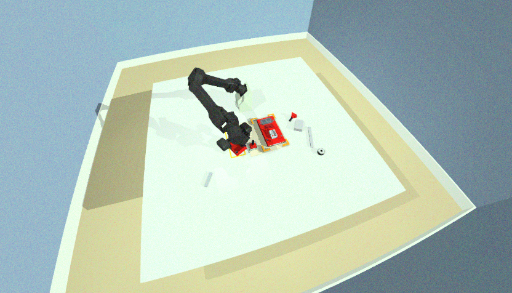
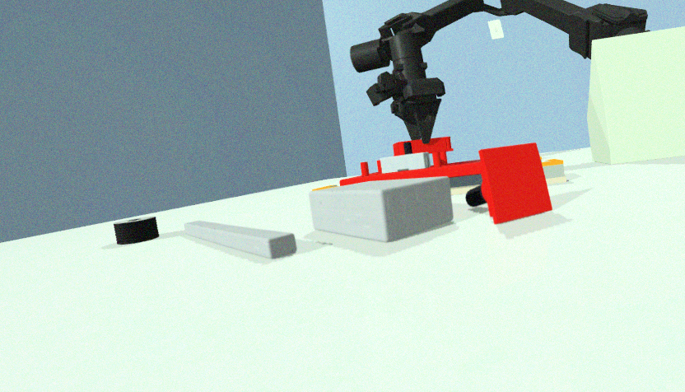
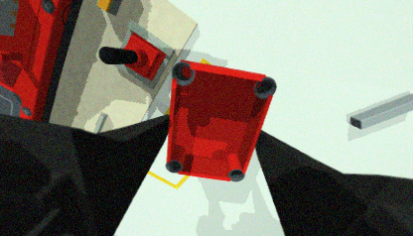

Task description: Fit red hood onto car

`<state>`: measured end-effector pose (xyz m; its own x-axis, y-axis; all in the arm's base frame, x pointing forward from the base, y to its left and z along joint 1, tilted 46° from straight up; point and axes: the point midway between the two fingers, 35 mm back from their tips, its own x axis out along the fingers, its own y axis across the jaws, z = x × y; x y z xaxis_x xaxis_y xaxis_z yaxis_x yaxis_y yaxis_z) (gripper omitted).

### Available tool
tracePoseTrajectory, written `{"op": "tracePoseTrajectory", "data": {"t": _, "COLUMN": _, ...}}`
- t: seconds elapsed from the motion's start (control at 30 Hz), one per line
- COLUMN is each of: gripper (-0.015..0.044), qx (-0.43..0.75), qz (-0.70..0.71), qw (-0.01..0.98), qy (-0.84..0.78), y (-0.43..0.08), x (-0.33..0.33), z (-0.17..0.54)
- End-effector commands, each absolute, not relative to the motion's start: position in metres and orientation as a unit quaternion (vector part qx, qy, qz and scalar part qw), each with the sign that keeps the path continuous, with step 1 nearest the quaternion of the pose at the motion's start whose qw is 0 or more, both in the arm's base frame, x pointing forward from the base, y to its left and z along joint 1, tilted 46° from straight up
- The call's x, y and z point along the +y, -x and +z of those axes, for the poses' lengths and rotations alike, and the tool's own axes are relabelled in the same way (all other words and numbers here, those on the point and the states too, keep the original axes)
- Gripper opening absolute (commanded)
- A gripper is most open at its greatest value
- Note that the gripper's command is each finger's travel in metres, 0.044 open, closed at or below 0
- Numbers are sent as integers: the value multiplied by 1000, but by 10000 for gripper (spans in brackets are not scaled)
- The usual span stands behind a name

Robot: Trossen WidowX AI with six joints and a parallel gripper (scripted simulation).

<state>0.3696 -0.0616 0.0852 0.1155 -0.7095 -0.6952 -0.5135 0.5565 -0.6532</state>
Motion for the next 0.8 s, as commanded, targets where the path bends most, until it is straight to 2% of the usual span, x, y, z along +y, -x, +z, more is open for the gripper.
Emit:
{"op": "tracePoseTrajectory", "data": {"t": 0.0, "gripper": 0, "qx": 662, "qz": -83, "qw": 581, "qy": 467, "y": -369, "x": -75, "z": 71}}
{"op": "tracePoseTrajectory", "data": {"t": 0.23, "gripper": 0, "qx": 661, "qz": -84, "qw": 581, "qy": 467, "y": -369, "x": -90, "z": 58}}
{"op": "tracePoseTrajectory", "data": {"t": 0.77, "gripper": 420, "qx": 664, "qz": -85, "qw": 581, "qy": 463, "y": -369, "x": -90, "z": 60}}
